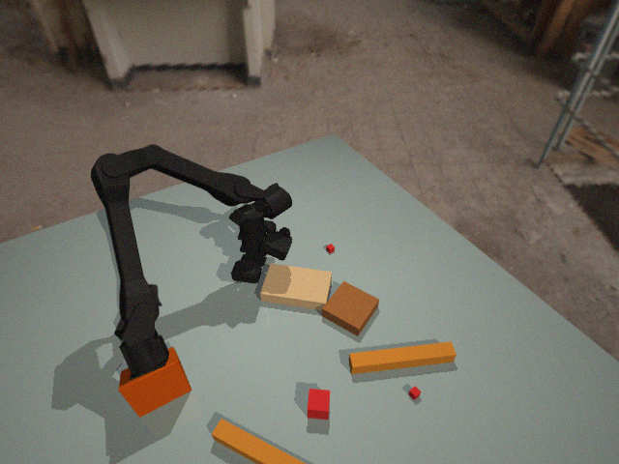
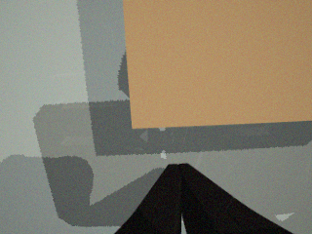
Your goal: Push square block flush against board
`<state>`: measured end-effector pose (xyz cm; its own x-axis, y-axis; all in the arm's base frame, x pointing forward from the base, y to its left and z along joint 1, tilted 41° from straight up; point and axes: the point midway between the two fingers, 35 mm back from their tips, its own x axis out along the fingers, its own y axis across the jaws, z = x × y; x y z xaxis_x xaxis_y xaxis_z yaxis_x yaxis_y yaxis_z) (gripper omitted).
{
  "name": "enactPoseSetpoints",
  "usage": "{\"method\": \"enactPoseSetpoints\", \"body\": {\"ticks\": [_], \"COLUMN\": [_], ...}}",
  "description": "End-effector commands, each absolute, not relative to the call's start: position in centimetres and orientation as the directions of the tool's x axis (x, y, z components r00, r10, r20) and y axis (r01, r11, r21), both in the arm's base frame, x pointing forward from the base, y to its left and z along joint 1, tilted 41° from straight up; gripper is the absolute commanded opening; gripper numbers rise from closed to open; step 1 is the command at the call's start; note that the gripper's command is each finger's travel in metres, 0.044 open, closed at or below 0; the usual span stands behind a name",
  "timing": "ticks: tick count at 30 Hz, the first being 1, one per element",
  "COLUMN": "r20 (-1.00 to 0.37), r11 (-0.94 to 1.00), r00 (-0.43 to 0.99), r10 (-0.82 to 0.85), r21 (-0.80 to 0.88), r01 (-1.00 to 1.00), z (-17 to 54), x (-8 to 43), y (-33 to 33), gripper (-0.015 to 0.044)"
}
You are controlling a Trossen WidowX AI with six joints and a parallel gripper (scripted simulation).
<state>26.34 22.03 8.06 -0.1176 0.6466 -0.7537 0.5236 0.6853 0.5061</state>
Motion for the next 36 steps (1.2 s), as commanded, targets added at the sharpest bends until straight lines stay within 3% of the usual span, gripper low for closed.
{"method": "enactPoseSetpoints", "body": {"ticks": [1,36], "r20": [-0.755,-0.758], "r11": [0.680,0.682], "r00": [-0.112,-0.111], "r10": [0.646,0.643], "r21": [0.503,0.502], "r01": [0.533,0.532], "z": [7.9,6.7], "x": [26.5,29.4], "y": [22.1,21.2], "gripper": [0.0000,0.0000]}}
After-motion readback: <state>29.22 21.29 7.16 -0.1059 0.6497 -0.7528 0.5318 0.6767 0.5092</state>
